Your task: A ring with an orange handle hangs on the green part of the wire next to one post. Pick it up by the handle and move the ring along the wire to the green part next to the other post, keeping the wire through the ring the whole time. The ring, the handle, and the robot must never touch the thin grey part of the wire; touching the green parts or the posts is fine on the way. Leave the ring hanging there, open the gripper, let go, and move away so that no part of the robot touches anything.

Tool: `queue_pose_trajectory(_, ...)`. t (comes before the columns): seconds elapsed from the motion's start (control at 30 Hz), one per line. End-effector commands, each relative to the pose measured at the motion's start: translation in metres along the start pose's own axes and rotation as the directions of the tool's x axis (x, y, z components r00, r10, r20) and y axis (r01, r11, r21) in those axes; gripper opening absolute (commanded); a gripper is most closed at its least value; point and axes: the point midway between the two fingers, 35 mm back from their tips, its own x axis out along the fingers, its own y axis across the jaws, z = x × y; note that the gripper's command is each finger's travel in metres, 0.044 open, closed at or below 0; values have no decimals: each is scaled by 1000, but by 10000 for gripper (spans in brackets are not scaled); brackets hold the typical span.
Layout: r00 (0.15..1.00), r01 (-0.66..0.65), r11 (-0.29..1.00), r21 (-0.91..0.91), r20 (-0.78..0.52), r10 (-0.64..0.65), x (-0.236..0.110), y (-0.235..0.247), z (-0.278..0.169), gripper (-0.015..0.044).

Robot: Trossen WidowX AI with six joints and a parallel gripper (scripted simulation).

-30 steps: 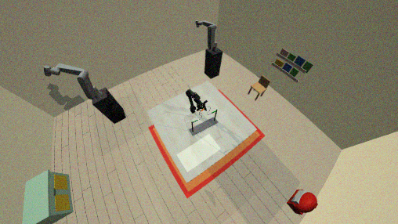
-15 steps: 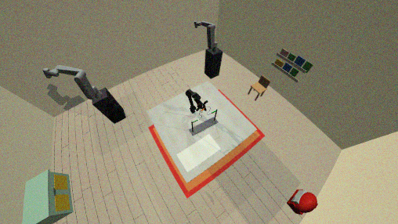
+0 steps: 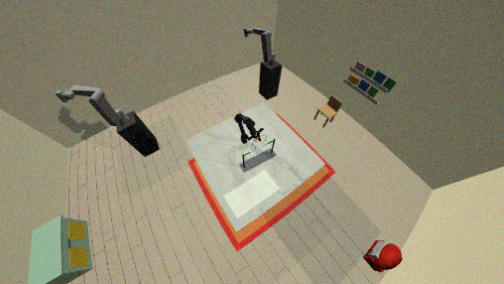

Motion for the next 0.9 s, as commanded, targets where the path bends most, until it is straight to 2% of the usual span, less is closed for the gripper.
queue_pose_trajectory(0.0, 1000, 20, 998, -52, 15, -19, -1, 0, 2, -150)
queue_pose_trajectory(0.87, 985, 173, 931, -321, 82, -155, -1, -10, 5, -150)
